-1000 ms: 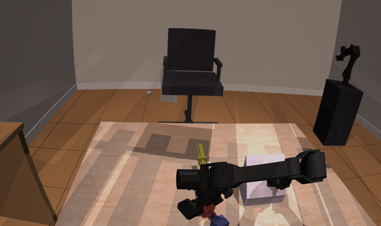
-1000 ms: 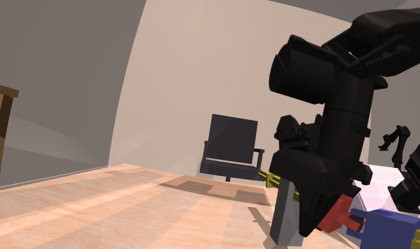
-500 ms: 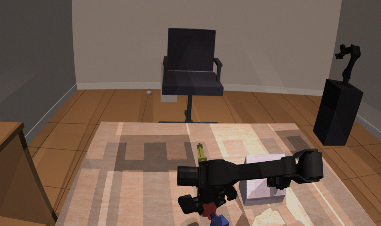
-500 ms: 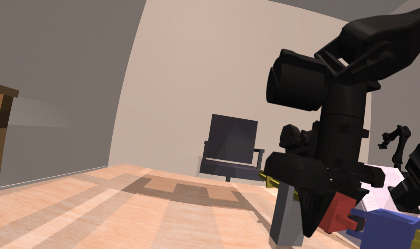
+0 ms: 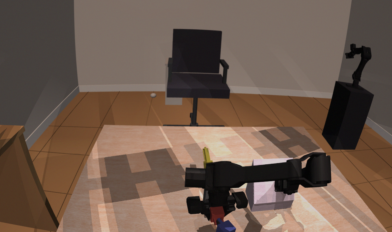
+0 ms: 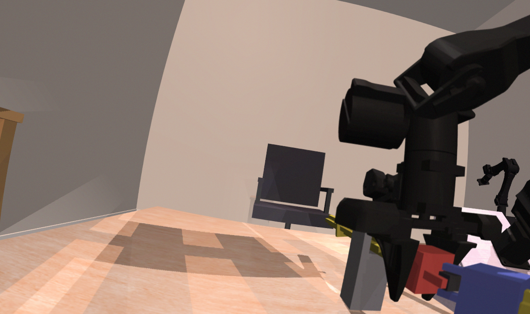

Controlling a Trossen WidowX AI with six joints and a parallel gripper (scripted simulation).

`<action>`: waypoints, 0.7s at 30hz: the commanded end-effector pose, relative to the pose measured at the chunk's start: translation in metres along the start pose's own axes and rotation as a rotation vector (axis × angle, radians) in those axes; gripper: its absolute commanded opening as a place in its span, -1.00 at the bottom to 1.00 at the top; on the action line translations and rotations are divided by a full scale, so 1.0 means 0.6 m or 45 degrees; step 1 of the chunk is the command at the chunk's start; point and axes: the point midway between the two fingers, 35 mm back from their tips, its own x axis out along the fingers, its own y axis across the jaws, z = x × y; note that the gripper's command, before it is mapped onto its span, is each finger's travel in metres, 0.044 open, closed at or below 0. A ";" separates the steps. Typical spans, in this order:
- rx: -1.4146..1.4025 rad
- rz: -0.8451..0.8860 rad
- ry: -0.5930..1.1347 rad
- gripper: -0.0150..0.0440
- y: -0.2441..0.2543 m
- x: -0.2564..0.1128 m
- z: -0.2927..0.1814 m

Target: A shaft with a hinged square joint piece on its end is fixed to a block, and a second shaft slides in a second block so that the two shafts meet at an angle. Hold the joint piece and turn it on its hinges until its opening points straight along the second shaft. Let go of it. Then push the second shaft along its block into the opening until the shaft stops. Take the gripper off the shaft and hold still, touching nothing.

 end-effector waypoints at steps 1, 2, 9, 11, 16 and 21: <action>0.078 0.003 0.039 -0.49 -0.005 0.002 0.000; 0.090 0.003 0.044 -0.49 -0.006 0.003 0.000; 0.105 0.005 0.048 -0.49 -0.006 0.003 -0.001; 0.105 0.005 0.048 -0.49 -0.006 0.003 -0.001; 0.092 0.005 0.042 -0.49 -0.005 0.003 0.000; 0.092 0.005 0.042 -0.49 -0.005 0.003 0.000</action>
